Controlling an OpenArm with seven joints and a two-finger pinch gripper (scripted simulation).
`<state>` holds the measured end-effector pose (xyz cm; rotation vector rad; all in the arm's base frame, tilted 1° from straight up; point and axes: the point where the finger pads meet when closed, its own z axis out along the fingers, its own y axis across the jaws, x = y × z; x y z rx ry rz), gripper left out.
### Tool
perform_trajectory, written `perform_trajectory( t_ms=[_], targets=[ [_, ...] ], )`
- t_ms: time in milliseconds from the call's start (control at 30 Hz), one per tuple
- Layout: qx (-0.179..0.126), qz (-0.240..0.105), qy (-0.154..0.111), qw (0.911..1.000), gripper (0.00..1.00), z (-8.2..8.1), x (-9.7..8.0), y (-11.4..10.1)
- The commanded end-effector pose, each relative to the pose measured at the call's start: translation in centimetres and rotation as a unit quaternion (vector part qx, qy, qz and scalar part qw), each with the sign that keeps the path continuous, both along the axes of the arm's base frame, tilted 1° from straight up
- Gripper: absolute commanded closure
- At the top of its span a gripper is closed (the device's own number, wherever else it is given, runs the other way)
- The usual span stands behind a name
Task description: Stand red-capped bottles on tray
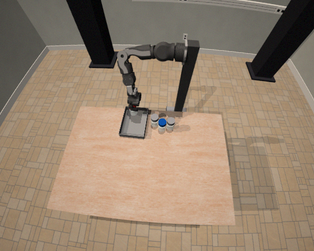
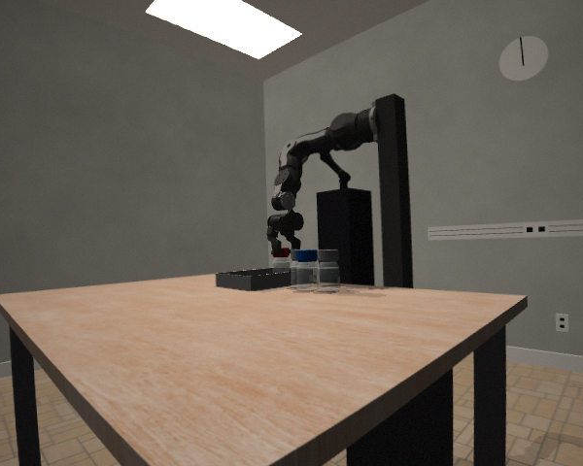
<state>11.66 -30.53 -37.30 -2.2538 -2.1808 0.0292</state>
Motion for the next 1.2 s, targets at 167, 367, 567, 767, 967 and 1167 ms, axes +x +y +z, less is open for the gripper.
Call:
perform_trajectory(
  t_ms=[167, 367, 567, 767, 967, 1167],
  targets=[
    [0.002, 0.001, -0.006, 1.0000, 1.00, 0.02, 0.23, 0.06],
    [0.003, 0.001, -0.007, 1.0000, 1.00, 0.01, 0.27, 0.08],
    [0.000, 0.000, -0.001, 1.0000, 0.48, 0.04, 0.07, -0.03],
    [0.000, 0.000, -0.001, 1.0000, 0.48, 0.04, 0.07, -0.03],
    [0.000, 0.000, -0.001, 1.0000, 0.48, 0.04, 0.07, -0.03],
    [0.000, 0.000, -0.001, 1.0000, 0.48, 0.04, 0.07, -0.03]
  ],
)
